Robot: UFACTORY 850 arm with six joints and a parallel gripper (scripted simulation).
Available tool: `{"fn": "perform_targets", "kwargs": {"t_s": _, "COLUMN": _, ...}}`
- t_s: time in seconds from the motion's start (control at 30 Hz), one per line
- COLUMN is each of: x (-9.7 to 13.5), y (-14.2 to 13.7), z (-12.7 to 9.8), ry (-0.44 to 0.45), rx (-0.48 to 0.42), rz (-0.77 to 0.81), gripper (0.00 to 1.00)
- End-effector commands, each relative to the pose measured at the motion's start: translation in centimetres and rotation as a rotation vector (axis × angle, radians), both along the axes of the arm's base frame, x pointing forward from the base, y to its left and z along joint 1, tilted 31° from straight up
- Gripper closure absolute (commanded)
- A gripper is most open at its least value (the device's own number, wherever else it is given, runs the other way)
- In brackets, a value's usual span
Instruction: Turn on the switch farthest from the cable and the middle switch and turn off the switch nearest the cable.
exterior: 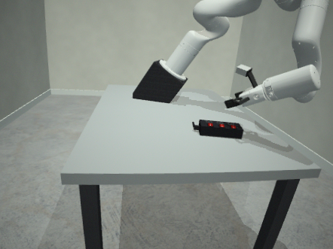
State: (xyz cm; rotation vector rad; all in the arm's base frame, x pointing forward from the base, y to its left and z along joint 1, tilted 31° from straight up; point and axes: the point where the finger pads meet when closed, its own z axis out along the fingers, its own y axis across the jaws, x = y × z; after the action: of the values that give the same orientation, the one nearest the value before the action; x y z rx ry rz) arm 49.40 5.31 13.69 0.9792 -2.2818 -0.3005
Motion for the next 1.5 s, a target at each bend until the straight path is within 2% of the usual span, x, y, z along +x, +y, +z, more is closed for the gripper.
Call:
{"fn": "perform_targets", "kwargs": {"t_s": 0.0, "x": 0.8, "y": -0.6, "z": -1.2, "ry": -0.023, "rx": 0.031, "rz": -0.273, "gripper": 0.0}}
{"fn": "perform_targets", "kwargs": {"t_s": 0.03, "x": 1.5, "y": -1.2, "z": -1.9, "ry": -0.022, "rx": 0.03, "rz": -0.317, "gripper": 0.0}}
{"fn": "perform_targets", "kwargs": {"t_s": 0.1, "x": 1.5, "y": -1.2, "z": -1.9, "ry": -0.027, "rx": 0.039, "rz": -0.404, "gripper": 0.0}}
{"fn": "perform_targets", "kwargs": {"t_s": 0.37, "x": 5.2, "y": -4.3, "z": -4.0, "ry": -0.023, "rx": 0.056, "rz": -0.87, "gripper": 0.0}}
{"fn": "perform_targets", "kwargs": {"t_s": 0.43, "x": 5.6, "y": -4.7, "z": -4.1, "ry": -0.021, "rx": 0.058, "rz": -0.935, "gripper": 0.0}}
{"fn": "perform_targets", "kwargs": {"t_s": 1.47, "x": 5.6, "y": -4.8, "z": -4.2, "ry": -0.021, "rx": 0.058, "rz": -0.942, "gripper": 0.0}}
